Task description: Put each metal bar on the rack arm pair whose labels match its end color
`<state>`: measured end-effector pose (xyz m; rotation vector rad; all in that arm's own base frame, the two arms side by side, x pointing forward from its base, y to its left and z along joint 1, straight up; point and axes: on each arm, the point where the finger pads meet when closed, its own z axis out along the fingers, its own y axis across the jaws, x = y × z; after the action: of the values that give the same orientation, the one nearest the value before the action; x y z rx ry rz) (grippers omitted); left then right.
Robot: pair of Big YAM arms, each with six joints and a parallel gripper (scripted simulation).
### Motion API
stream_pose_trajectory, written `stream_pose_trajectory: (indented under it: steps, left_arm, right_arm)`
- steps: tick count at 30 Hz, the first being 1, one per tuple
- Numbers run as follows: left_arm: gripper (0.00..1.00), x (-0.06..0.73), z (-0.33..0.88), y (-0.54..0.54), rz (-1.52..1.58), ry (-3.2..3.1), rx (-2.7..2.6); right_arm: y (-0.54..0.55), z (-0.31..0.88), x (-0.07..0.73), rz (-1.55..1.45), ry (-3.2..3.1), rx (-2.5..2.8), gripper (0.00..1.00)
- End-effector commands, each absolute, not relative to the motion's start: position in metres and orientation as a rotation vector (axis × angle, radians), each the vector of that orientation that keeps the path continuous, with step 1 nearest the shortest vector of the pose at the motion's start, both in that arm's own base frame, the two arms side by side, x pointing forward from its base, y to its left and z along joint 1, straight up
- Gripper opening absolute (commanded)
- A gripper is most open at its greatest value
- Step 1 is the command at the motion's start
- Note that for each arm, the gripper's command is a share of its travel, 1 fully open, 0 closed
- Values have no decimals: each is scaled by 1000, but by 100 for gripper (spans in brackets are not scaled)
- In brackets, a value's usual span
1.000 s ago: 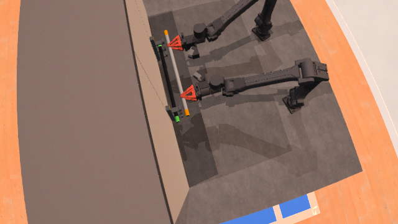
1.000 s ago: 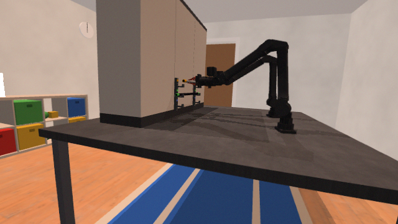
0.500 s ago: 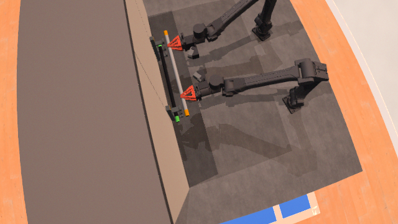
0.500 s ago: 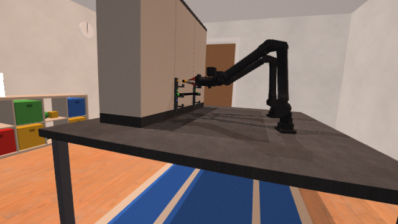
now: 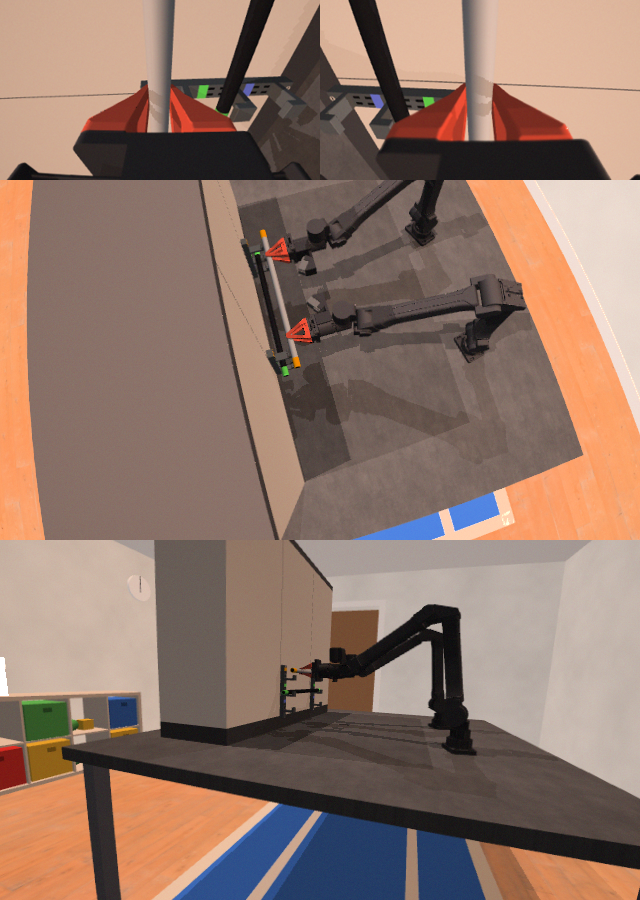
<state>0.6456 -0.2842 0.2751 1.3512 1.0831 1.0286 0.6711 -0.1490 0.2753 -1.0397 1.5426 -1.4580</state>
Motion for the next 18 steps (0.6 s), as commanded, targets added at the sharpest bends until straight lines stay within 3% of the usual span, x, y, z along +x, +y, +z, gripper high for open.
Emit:
stream_pose_trajectory:
  steps: [1, 18]
  left_arm:
    - [0, 668, 344, -285, 1074, 1021, 1244]
    - [0, 681, 345, -288, 1074, 1021, 1244]
  right_arm:
    - [-161, 326, 686, -1515, 1474, -978, 0]
    - [-166, 326, 698, -1515, 1474, -978, 0]
